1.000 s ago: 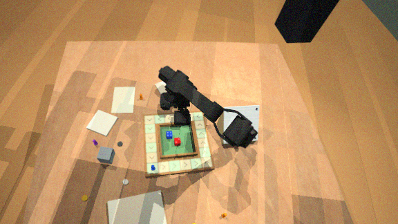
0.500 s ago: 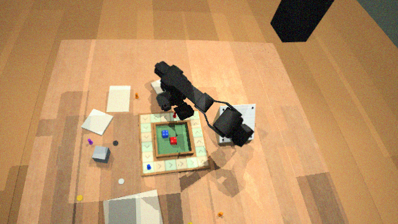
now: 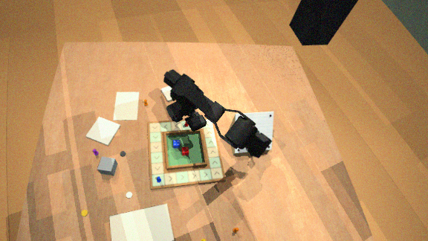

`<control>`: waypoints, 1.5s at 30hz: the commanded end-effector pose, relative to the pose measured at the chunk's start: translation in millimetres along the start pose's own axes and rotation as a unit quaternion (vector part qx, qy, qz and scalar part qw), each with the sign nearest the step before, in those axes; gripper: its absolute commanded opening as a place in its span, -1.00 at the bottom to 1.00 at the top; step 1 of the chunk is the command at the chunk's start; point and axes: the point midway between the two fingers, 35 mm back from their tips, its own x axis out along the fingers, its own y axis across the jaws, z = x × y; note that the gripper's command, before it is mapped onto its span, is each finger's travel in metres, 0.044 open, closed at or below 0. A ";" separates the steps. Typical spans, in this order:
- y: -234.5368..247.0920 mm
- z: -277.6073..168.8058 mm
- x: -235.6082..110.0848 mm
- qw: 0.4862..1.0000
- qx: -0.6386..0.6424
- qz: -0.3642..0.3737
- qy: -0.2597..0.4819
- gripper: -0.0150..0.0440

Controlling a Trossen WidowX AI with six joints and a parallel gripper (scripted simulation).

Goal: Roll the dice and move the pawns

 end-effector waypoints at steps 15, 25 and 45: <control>1.6 -2.1 32.2 1.000 0.006 0.007 0.001 0.19; 2.0 -2.4 37.5 1.000 0.006 0.007 0.001 -0.26; -5.3 2.7 -18.3 1.000 0.006 0.004 0.002 -0.49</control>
